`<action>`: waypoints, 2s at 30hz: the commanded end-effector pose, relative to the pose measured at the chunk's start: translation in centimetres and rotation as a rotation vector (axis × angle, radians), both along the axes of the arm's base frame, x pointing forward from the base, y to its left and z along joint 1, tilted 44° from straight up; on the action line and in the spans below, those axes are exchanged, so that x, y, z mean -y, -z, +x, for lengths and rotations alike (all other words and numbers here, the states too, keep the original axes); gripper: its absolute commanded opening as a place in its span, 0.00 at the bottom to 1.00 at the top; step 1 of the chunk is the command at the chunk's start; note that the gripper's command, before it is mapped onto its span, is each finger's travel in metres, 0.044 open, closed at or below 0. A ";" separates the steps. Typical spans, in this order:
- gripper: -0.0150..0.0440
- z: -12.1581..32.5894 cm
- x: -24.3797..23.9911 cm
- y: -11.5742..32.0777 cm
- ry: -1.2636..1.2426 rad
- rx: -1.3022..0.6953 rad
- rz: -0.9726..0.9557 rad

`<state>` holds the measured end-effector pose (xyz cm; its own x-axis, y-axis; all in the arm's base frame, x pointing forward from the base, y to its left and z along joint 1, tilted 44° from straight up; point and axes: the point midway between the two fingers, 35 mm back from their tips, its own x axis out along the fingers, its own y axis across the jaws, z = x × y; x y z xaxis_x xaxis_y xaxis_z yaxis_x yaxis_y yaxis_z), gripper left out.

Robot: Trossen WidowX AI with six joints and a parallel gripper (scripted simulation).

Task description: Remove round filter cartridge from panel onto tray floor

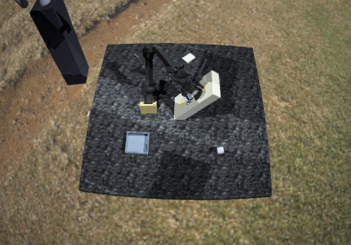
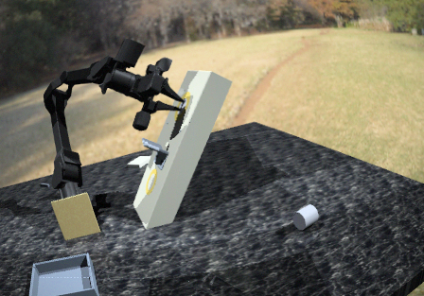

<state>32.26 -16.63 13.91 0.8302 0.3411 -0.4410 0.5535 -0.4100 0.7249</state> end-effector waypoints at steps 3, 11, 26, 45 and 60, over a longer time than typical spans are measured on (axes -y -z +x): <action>0.41 0.0 0.0 0.1 0.004 -0.003 0.000; 0.41 0.1 0.0 0.2 0.004 -0.003 0.000; 0.41 0.8 -0.3 0.6 0.004 -0.003 0.000; 0.41 1.3 -0.5 0.8 0.004 -0.003 0.000; 0.32 0.9 -0.3 0.6 0.008 0.004 0.007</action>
